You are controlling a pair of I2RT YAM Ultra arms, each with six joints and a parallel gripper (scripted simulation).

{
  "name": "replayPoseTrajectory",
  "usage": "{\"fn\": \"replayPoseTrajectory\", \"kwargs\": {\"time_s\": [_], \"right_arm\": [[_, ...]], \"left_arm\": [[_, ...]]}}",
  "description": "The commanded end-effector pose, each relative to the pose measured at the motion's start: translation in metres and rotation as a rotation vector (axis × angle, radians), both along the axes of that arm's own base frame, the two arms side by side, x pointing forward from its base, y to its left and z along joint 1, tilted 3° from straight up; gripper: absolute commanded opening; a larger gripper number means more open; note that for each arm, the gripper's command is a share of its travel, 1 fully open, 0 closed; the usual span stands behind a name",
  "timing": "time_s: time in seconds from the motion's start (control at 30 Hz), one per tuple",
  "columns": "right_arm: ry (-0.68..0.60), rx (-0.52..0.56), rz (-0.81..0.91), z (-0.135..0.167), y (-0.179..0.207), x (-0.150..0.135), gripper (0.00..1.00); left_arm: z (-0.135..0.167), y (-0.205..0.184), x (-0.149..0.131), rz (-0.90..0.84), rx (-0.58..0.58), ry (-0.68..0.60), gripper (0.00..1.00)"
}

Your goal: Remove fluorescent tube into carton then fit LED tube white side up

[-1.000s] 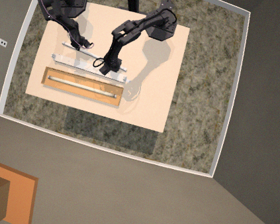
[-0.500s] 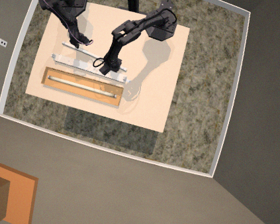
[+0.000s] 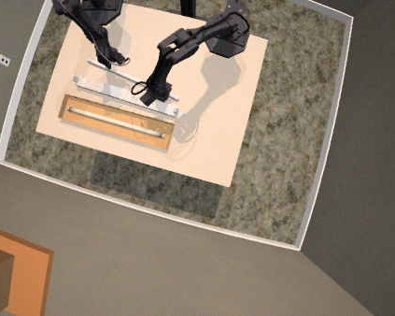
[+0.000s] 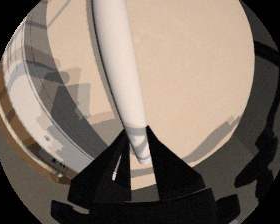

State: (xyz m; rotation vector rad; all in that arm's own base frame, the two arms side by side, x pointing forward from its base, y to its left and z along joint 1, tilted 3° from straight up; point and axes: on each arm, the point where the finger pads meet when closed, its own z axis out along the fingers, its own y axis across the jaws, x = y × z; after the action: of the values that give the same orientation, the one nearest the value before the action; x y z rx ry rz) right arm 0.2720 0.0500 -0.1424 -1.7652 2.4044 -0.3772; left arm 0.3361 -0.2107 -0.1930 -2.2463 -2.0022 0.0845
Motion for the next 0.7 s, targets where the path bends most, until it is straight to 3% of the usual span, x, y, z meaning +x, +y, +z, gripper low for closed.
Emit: {"fn": "replayPoseTrajectory", "kwargs": {"time_s": [0.0, 0.1, 0.13, 0.17, 0.37, 0.4, 0.5, 0.67], "right_arm": [[0.185, 0.048, 0.027, -0.004, 0.001, -0.011, 0.49], [0.339, 0.095, 0.029, -0.001, 0.000, -0.025, 0.49], [0.300, 0.069, 0.032, -0.005, 0.001, -0.022, 0.49], [0.215, 0.075, 0.009, 0.000, -0.002, 0.005, 0.49], [0.324, 0.108, 0.019, 0.002, 0.000, -0.007, 0.49], [0.314, 0.094, 0.030, -0.001, 0.004, -0.007, 0.49], [0.150, 0.083, -0.023, 0.013, -0.005, 0.035, 0.49], [0.155, 0.092, -0.010, 0.014, 0.001, 0.033, 0.49]], "left_arm": [[0.010, -0.011, 0.007, -0.003, -0.030, -0.020, 0.11], [0.010, -0.011, 0.007, -0.003, -0.030, -0.020, 0.11], [0.010, -0.011, 0.007, -0.003, -0.030, -0.020, 0.11], [0.010, -0.011, 0.007, -0.003, -0.030, -0.020, 0.11], [0.010, -0.011, 0.007, -0.003, -0.030, -0.020, 0.11], [0.010, -0.011, 0.007, -0.003, -0.030, -0.020, 0.11], [0.010, -0.011, 0.007, -0.003, -0.030, -0.020, 0.11], [0.010, -0.011, 0.007, -0.003, -0.030, -0.020, 0.11]]}}
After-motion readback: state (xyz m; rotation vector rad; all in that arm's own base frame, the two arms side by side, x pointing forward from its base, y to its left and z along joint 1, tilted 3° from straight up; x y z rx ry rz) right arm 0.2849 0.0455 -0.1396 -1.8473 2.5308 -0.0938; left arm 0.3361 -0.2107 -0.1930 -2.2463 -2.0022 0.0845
